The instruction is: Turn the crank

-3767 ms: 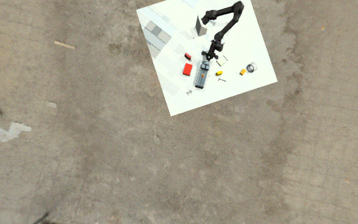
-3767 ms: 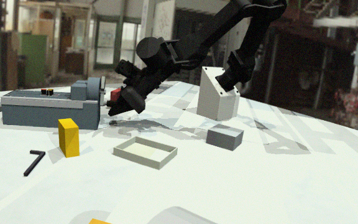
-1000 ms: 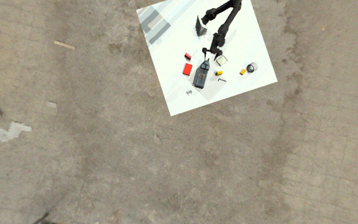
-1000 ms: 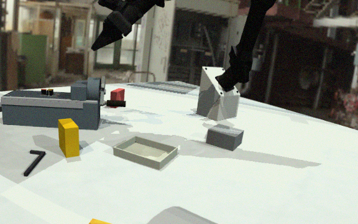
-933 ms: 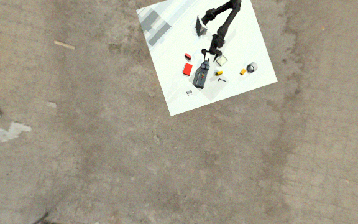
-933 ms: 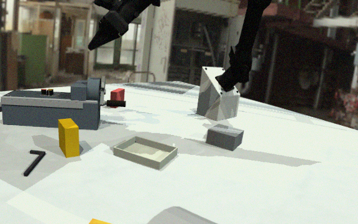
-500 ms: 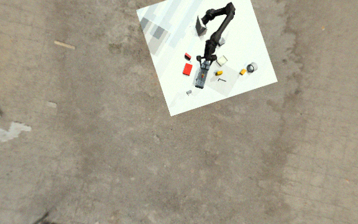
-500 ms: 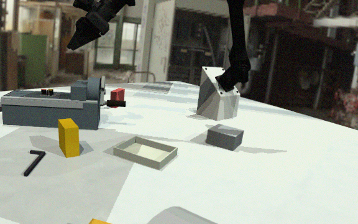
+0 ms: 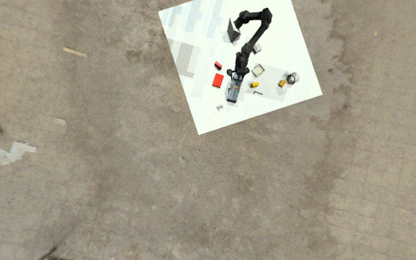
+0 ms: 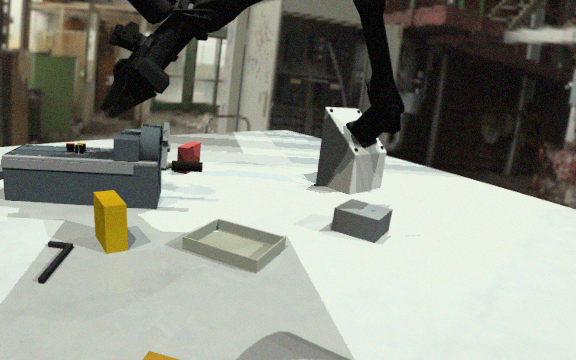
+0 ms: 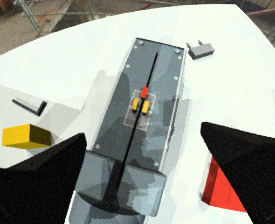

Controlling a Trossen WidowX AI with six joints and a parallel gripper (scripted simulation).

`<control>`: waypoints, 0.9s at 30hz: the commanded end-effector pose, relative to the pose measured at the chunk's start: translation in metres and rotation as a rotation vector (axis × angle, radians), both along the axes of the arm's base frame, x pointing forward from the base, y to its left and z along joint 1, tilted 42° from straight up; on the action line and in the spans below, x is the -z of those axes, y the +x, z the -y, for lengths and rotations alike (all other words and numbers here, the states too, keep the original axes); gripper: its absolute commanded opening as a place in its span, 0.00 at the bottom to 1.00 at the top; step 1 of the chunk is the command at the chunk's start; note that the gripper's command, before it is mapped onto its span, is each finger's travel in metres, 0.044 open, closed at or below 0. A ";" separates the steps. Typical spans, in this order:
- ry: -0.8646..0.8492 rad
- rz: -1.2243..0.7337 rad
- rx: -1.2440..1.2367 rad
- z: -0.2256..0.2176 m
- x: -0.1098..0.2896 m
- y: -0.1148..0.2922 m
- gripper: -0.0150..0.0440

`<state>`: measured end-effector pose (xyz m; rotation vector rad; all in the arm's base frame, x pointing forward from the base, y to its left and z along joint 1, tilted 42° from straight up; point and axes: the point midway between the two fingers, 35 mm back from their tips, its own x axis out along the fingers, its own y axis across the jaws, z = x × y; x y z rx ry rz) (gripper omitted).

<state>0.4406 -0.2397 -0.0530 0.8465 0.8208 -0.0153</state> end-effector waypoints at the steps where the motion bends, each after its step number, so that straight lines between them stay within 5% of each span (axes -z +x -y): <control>1: -0.001 -0.003 0.014 0.002 0.002 -0.002 1.00; 15: -0.002 -0.003 0.014 0.003 0.001 -0.002 1.00; 27: -0.004 -0.011 0.023 0.032 -0.044 -0.011 1.00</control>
